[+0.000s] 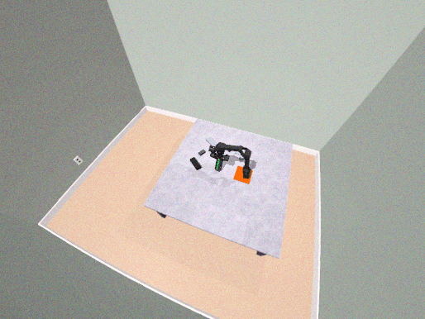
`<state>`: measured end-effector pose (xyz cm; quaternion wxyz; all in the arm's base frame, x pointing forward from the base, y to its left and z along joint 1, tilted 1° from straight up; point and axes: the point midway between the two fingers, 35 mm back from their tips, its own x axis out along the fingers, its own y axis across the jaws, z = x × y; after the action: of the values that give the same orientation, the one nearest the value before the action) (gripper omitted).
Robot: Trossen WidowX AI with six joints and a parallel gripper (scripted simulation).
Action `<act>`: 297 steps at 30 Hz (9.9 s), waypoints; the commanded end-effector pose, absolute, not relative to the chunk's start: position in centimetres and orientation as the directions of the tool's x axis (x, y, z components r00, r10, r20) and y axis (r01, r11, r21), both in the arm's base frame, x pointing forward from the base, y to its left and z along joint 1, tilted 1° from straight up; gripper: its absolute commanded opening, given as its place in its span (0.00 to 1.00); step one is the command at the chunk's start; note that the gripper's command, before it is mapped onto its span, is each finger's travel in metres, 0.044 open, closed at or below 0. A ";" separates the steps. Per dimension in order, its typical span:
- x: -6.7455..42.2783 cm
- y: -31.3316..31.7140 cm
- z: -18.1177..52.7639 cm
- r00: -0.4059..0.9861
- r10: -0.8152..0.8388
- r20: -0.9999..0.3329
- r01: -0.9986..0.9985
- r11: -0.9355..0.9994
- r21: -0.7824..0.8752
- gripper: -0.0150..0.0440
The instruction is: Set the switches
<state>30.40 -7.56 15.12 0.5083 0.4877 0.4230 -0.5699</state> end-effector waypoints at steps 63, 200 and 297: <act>31.1 -1.9 15.9 -0.009 -0.196 -0.981 0.992 -0.124 0.015 0.82; 32.4 8.0 13.1 0.018 0.019 -1.000 0.992 -0.124 0.015 0.82; 33.0 12.6 7.1 0.018 0.023 -1.000 0.992 -0.124 0.015 0.83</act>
<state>33.36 12.92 8.04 0.4702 0.5474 0.4719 -0.5065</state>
